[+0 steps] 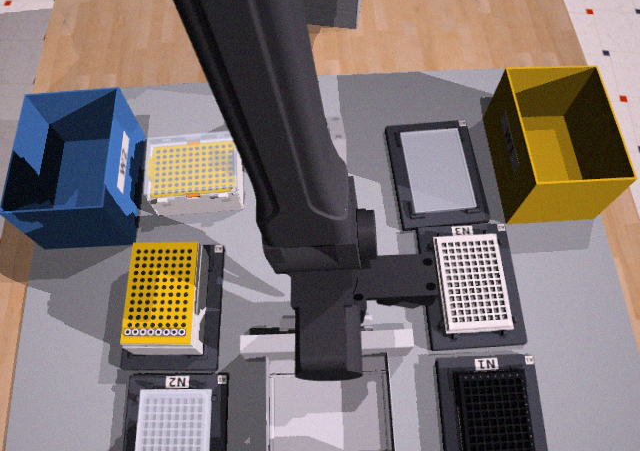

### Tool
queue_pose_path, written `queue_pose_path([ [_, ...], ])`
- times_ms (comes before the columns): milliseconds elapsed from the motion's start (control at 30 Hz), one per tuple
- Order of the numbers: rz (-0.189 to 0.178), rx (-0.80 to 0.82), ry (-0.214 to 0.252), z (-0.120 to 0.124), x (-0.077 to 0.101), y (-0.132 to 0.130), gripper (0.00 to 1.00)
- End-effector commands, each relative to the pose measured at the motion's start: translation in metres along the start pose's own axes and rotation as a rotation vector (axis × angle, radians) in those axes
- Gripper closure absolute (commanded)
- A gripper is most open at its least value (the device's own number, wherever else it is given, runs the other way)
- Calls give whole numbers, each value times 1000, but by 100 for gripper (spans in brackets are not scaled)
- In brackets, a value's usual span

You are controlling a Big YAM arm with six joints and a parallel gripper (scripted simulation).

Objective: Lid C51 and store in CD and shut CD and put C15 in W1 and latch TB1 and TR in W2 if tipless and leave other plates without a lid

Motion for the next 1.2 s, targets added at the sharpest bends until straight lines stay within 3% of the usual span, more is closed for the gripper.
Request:
queue_pose_path([
  [0, -29, 6, 4, 6, 2, 15, 70],
  [1067, -29, 6, 4, 6, 2, 15, 70],
  [1167, -6, 4, 6, 7, 4, 13, 70],
])
Point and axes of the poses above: the point where the finger pads meet when closed, its own x axis back along the fingers, its own y axis across the jaws, z = x × y, the point moved 3 cm from there along x, back along the fingers, and after that the axes turned 3 degrees about x, right-handed, at the moved point
